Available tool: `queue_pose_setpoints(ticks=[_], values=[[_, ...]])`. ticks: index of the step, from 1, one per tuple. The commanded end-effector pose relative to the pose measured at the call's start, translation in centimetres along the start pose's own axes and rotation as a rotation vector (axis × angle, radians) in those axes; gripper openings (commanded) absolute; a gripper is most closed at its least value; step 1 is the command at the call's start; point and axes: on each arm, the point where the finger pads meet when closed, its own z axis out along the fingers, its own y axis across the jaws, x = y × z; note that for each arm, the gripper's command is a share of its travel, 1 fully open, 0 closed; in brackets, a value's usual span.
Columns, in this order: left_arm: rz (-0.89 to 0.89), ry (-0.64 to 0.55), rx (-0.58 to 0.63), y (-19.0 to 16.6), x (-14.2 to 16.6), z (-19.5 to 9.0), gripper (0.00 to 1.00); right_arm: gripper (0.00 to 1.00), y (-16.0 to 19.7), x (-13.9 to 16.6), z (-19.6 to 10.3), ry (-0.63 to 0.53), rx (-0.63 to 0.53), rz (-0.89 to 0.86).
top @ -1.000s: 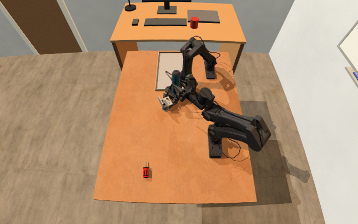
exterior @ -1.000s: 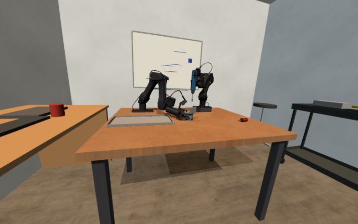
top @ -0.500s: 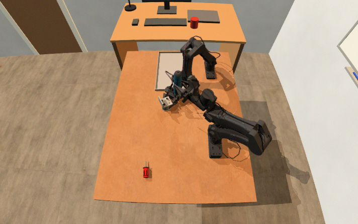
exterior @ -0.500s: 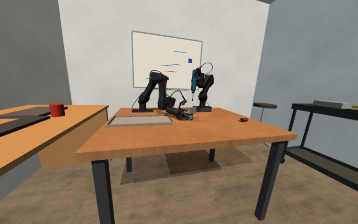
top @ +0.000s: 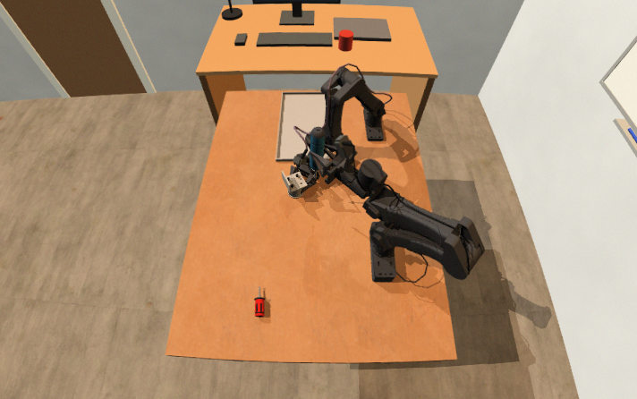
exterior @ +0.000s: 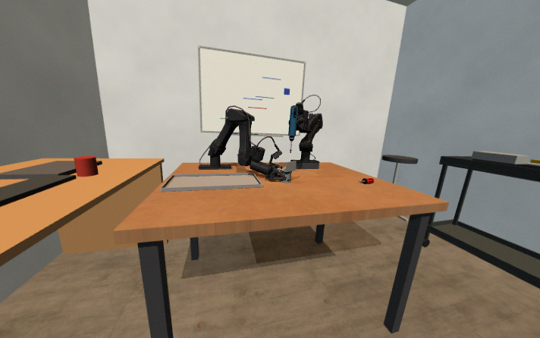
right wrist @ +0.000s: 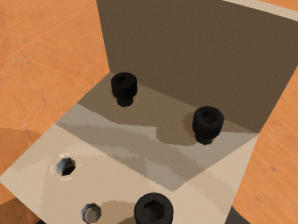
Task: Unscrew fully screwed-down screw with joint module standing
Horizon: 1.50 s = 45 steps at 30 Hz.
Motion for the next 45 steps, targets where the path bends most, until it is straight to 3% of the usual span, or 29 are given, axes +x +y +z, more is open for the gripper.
queue_pose_setpoints(ticks=[1,26,29,45], values=[[-0.002,-0.121,-0.001,0.0,-3.6,-0.5,0.42,0.59,0.6,1.6,-0.2,0.044,-0.017,0.021],[-0.007,-0.081,-0.001,0.0,-1.8,-1.1,0.42,0.59,0.6,1.6,-0.2,0.044,-0.017,0.021],[-0.009,-0.105,-0.001,-0.1,-3.0,-1.1,0.42,0.59,0.6,1.6,-0.2,0.044,-0.017,0.021],[-0.011,-0.093,0.000,-0.1,-2.3,-1.2,0.42,0.59,0.6,1.6,-0.2,0.044,-0.017,0.021]])
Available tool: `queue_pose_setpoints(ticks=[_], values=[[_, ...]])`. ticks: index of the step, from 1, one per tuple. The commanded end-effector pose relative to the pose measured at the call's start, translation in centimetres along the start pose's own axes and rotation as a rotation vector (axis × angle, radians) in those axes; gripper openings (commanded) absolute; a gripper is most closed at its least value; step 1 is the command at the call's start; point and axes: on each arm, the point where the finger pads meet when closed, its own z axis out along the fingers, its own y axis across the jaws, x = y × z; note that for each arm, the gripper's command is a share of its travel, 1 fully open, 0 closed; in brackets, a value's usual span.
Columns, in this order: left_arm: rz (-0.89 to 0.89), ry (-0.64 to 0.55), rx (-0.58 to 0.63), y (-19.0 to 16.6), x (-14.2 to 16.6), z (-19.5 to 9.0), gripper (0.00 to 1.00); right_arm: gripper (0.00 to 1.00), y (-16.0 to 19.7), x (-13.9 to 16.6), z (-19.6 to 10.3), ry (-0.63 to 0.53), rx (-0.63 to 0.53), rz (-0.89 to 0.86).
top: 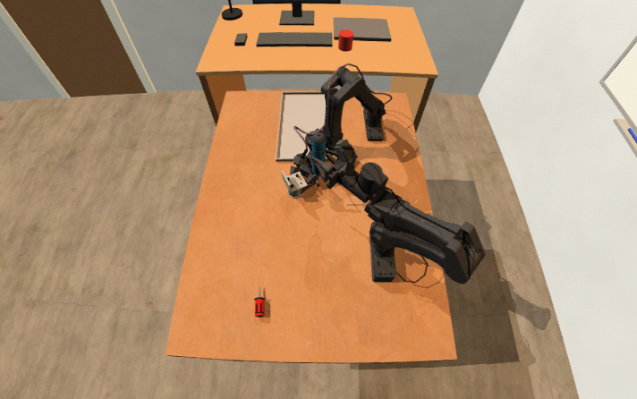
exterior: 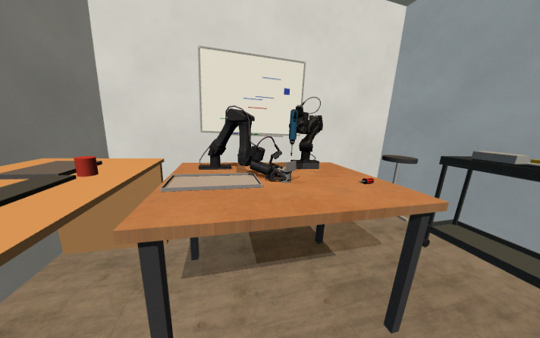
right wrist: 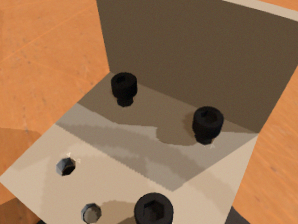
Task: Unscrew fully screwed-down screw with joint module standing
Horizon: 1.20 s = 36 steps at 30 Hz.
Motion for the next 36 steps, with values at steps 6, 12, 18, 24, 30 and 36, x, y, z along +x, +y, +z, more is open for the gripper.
queue_pose_setpoints(ticks=[6,12,18,24,30,36], values=[[-0.014,-0.150,0.001,-0.1,-4.8,-0.4,0.42,0.59,0.6,1.6,-0.2,0.044,-0.017,0.021],[-0.013,-0.137,0.001,-0.1,-5.2,-0.2,0.42,0.59,0.6,1.6,-0.2,0.044,-0.017,0.021],[-0.013,-0.134,0.002,-0.2,-5.6,-0.1,0.42,0.59,0.6,1.6,-0.2,0.044,-0.017,0.021],[-0.012,-0.126,0.002,-0.2,-5.7,0.0,0.42,0.59,0.6,1.6,-0.2,0.044,-0.017,0.021],[-0.013,-0.130,0.002,-0.2,-6.3,0.0,0.42,0.59,0.6,1.6,-0.2,0.044,-0.017,0.021],[-0.013,-0.131,0.002,-0.2,-6.6,0.0,0.42,0.59,0.6,1.6,-0.2,0.044,-0.017,0.021]])
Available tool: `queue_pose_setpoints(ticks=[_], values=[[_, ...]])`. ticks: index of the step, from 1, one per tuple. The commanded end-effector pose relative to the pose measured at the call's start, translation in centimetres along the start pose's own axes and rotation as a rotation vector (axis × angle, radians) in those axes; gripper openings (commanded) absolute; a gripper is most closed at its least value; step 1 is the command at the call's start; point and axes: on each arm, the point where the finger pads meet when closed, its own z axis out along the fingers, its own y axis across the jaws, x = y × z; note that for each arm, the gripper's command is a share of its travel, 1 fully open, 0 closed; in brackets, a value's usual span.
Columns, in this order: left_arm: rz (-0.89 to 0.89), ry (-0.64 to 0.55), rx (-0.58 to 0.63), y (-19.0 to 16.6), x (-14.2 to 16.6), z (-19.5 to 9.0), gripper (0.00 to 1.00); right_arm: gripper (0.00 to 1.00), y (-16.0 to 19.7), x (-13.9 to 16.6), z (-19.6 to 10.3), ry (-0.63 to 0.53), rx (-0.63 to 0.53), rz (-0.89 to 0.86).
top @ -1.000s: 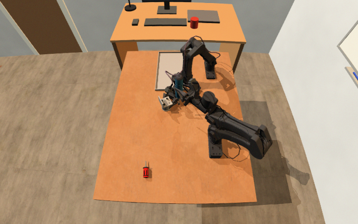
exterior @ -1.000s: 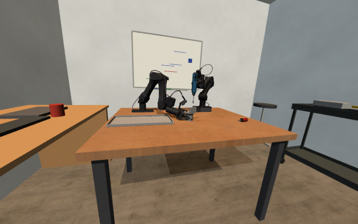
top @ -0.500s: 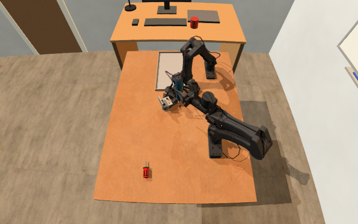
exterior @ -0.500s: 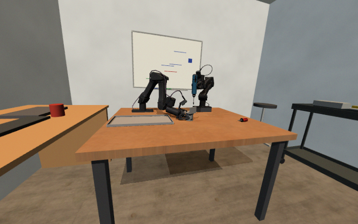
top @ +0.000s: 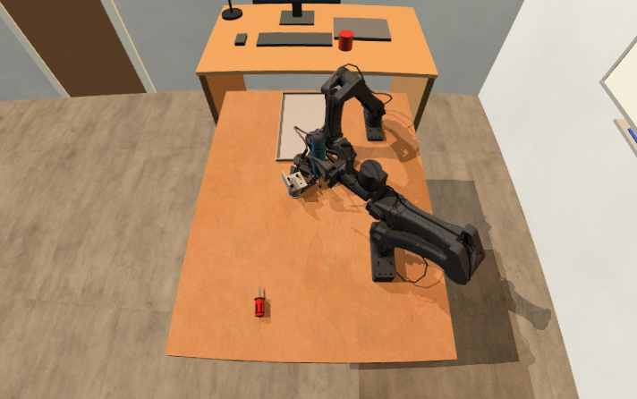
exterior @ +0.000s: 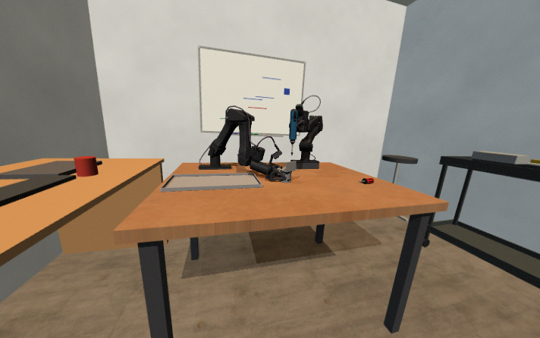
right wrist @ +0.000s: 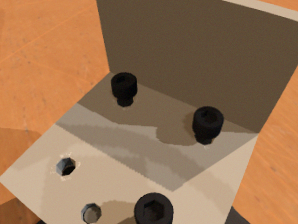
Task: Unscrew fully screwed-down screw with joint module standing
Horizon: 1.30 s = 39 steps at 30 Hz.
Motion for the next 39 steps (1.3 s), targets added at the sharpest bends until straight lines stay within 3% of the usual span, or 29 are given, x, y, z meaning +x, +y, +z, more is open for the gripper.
queue_pose_setpoints(ticks=[1,39], values=[[-0.015,-0.177,0.002,-0.2,-6.4,-0.3,0.42,0.59,0.6,1.6,-0.2,0.044,-0.017,0.021],[-0.018,-0.205,0.003,-0.2,-8.0,0.0,0.42,0.59,0.6,1.6,-0.2,0.044,-0.017,0.021]])
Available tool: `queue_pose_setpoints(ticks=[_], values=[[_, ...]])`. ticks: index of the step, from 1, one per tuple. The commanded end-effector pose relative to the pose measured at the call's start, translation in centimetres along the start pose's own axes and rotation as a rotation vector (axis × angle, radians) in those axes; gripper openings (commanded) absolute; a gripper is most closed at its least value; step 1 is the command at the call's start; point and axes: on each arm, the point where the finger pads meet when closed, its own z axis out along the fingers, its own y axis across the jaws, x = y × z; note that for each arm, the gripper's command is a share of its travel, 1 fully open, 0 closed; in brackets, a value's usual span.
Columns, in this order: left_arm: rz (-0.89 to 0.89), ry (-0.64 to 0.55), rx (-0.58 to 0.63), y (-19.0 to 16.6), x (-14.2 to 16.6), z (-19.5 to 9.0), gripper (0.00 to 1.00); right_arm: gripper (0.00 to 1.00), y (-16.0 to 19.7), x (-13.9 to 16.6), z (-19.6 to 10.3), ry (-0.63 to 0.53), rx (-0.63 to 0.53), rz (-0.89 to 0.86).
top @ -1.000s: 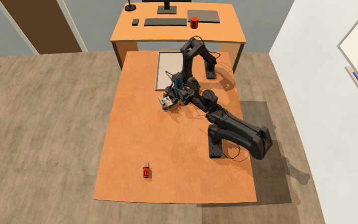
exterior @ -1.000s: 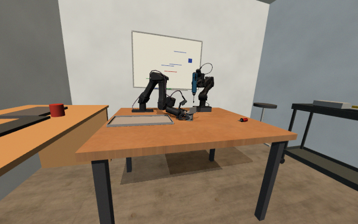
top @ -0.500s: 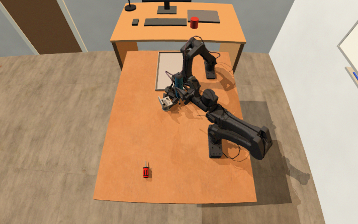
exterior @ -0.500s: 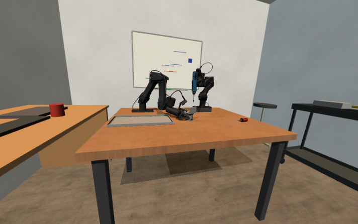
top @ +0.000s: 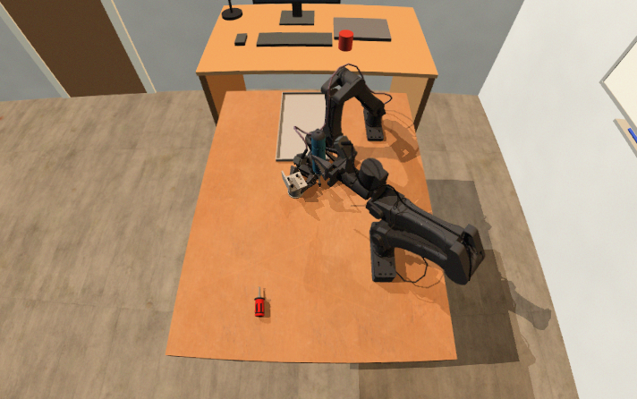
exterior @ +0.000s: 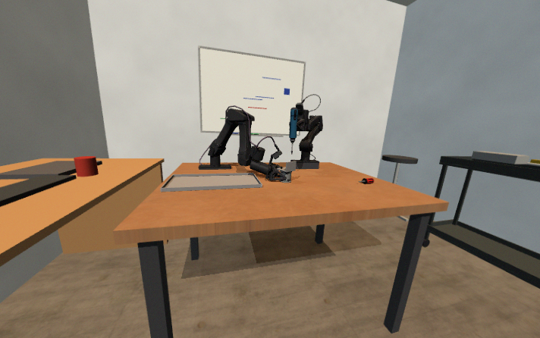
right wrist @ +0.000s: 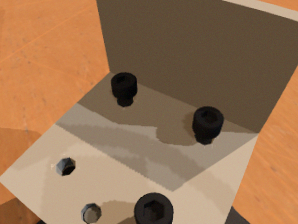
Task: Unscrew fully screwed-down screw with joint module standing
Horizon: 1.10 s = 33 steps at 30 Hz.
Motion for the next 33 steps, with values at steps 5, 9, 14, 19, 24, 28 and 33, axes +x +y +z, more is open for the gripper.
queue_pose_setpoints(ticks=[5,9,14,19,24,28,33], values=[[-0.016,-0.200,0.003,-0.2,-7.5,0.0,0.42,0.59,0.6,1.6,-0.2,0.044,-0.017,0.021],[-0.017,-0.204,0.003,-0.2,-7.7,0.0,0.42,0.59,0.6,1.6,-0.2,0.044,-0.017,0.021],[-0.017,-0.204,0.003,-0.2,-7.7,0.0,0.42,0.59,0.6,1.6,-0.2,0.044,-0.017,0.021],[-0.055,-0.076,-0.078,2.2,-4.7,0.7,0.42,0.59,0.6,1.6,-0.2,0.044,-0.017,0.021],[-0.093,0.070,-0.122,3.7,-1.2,1.3,0.42,0.59,0.6,1.6,-0.2,0.044,-0.017,0.021],[-0.108,0.094,-0.145,4.4,-0.6,1.6,0.42,0.59,0.6,1.6,-0.2,0.044,-0.017,0.021],[-0.128,0.117,-0.172,5.2,-0.2,1.6,0.42,0.59,0.6,1.6,-0.2,0.044,-0.017,0.021]])
